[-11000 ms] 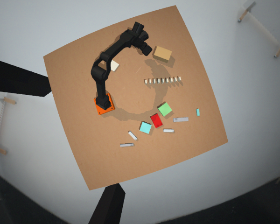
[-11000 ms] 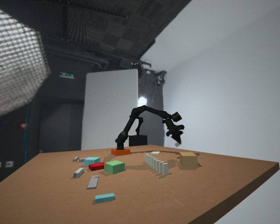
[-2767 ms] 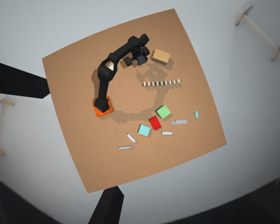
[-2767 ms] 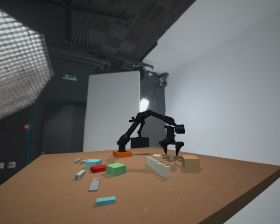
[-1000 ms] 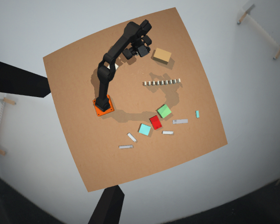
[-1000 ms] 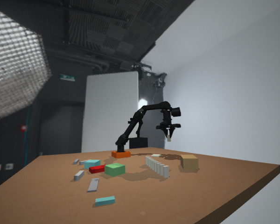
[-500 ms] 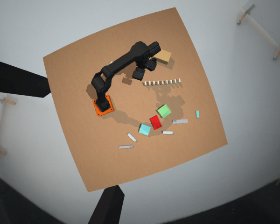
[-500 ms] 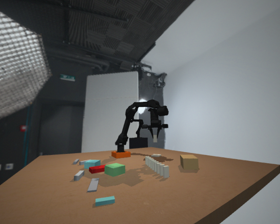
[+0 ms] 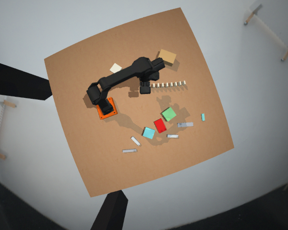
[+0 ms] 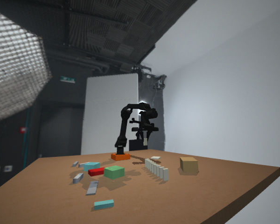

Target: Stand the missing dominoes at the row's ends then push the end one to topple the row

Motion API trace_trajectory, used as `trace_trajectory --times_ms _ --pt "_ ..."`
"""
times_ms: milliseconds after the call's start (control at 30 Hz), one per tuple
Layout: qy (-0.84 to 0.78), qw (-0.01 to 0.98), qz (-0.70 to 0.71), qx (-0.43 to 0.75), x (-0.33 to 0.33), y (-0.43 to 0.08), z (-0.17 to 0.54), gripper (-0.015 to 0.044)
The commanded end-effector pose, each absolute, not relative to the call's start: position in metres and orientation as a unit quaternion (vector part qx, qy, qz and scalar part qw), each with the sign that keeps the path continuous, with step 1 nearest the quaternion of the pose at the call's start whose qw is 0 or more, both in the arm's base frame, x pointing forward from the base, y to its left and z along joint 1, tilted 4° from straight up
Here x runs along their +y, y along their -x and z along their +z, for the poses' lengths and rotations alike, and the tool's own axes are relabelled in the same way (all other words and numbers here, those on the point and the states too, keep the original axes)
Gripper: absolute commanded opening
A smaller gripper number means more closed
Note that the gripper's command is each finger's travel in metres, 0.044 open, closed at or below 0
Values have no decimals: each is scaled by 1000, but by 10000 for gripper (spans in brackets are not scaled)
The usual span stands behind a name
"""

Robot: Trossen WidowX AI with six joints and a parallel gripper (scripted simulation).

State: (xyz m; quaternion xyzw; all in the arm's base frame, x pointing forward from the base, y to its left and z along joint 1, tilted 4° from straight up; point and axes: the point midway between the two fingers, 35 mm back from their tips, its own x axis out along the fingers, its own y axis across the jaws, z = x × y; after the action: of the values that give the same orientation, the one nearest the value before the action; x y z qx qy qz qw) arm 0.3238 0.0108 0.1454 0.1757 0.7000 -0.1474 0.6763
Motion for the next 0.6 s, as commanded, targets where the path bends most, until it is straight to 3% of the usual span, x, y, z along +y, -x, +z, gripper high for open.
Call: trace_trajectory --times_ms 0,567 --pt "-172 678 -144 700 10 -324 139 107" --pt "-172 678 -144 700 14 -327 55 107"
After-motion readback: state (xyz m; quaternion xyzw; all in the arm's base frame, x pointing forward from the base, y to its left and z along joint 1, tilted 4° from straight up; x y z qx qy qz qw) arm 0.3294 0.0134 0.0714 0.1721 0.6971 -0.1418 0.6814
